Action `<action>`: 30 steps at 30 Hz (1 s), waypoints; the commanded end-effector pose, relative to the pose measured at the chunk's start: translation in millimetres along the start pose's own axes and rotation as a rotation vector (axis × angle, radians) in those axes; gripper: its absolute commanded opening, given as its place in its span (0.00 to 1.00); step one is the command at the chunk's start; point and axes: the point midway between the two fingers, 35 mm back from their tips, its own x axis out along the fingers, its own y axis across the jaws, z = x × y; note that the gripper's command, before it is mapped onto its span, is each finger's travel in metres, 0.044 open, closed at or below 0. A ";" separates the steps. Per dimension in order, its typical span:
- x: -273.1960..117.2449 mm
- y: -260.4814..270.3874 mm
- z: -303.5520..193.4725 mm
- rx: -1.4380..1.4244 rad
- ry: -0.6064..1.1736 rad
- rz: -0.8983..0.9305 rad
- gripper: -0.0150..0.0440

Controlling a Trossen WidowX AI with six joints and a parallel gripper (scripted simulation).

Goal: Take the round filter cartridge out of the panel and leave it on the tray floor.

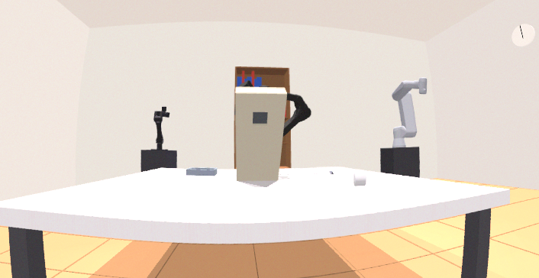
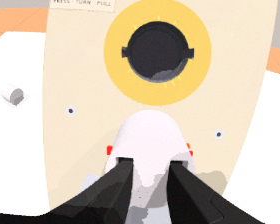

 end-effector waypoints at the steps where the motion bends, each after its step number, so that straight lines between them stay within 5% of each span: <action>1: 0.2 3.1 -9.9 -0.014 -0.010 -0.001 0.25; 4: 1.3 4.2 -17.6 -0.014 -0.010 -0.001 0.25; 8: 1.8 1.8 -13.0 0.001 0.000 0.000 0.42; 19: 1.2 4.0 -16.3 -0.014 -0.010 -0.001 0.42; 30: -8.4 -3.5 58.6 -0.014 -0.011 -0.001 0.42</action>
